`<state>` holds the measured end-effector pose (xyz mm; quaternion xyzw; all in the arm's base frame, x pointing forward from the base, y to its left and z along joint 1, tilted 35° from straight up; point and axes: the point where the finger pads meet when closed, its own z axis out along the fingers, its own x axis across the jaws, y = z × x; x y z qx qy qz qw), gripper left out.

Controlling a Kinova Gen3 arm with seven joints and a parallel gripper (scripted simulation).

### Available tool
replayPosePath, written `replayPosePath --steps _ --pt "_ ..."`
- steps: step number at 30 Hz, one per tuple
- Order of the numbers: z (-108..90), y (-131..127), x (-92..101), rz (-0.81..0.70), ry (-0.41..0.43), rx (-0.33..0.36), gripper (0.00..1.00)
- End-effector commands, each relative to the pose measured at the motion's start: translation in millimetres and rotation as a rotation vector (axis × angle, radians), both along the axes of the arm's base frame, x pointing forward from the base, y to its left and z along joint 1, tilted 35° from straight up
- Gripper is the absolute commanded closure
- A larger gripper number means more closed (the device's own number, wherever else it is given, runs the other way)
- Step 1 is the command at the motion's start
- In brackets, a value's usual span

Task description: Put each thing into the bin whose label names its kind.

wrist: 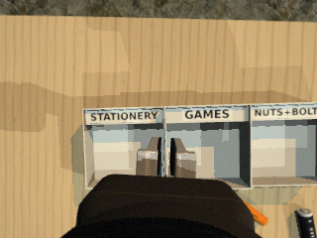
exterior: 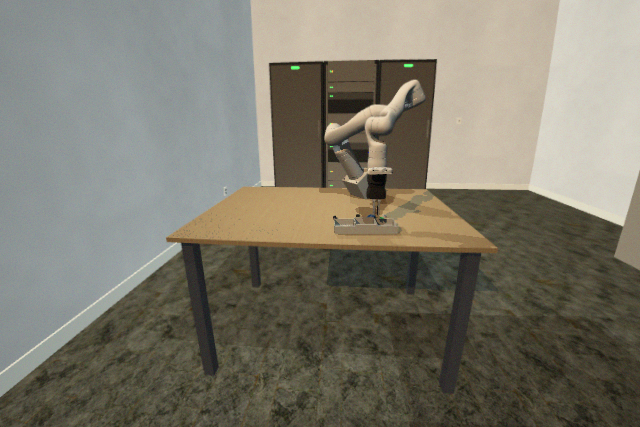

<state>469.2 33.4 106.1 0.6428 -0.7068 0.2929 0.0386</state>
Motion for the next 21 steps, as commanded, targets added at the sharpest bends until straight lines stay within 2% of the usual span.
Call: replayPosePath --steps 1,7,11,21 --pt "-4.2 13 2.0 0.024 0.005 -0.015 0.69" --pt "-15.1 34 4.5 0.024 0.005 -0.015 0.69" --pt "-15.1 34 4.5 0.024 0.005 -0.015 0.69" --pt "-32.6 24 11.5 0.024 0.005 -0.015 0.69"
